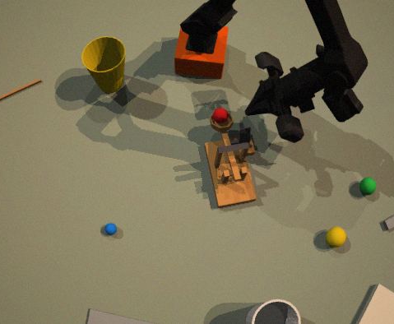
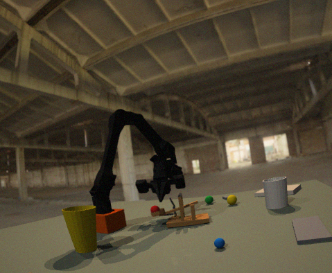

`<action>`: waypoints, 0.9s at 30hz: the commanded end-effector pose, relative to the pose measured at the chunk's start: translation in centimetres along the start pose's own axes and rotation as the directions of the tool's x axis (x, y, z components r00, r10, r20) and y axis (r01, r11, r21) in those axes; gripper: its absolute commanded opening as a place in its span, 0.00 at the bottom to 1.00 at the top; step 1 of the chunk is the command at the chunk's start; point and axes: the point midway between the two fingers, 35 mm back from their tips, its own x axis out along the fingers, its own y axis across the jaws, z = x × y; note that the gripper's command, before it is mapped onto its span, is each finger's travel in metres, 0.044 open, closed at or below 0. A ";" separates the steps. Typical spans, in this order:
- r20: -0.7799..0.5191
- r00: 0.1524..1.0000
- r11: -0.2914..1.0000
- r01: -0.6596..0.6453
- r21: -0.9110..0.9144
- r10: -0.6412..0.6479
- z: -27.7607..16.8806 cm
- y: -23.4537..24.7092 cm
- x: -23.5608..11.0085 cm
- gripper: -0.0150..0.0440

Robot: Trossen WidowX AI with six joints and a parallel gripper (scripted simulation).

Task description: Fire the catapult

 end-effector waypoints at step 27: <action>-0.008 1.000 1.000 -0.003 -0.009 0.003 3.3 0.5 4.0 0.25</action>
